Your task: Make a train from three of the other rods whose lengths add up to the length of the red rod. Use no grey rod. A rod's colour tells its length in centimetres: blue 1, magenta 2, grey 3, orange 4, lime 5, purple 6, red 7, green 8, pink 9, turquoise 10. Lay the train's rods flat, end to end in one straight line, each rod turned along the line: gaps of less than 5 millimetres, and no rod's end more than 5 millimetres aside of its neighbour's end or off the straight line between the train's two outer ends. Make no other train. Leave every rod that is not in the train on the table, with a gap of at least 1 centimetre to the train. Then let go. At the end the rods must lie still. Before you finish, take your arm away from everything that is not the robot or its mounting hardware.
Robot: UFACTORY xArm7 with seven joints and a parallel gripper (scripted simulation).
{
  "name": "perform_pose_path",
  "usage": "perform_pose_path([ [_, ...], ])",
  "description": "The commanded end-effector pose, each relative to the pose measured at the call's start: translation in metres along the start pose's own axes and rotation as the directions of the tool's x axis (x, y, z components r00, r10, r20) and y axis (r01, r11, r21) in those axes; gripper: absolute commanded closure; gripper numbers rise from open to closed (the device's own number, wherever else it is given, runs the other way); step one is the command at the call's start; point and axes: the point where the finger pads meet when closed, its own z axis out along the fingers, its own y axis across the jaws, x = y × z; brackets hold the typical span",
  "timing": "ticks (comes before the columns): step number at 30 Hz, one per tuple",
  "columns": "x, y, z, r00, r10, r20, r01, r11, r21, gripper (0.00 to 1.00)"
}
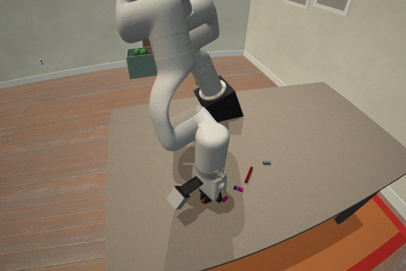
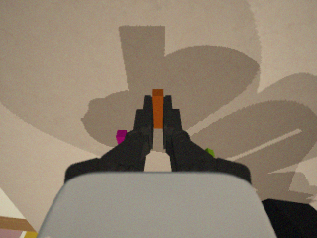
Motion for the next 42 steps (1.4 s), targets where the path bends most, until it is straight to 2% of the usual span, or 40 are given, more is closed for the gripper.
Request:
perform_pose_path([
  [1,0.001,-0.001,-0.001,1.0,0.0,-0.001,0.0,1.0,0.003,0.96],
  [17,0.001,-0.001,-0.004,1.0,0.0,-0.001,0.0,1.0,0.003,0.96],
  [21,0.001,-0.001,-0.021,1.0,0.0,-0.001,0.0,1.0,0.003,0.96],
  [32,0.0,-0.001,-0.093,1.0,0.0,-0.001,0.0,1.0,0.003,0.96],
  [42,0.0,-0.001,-0.101,1.0,0.0,-0.001,0.0,1.0,0.003,0.96],
])
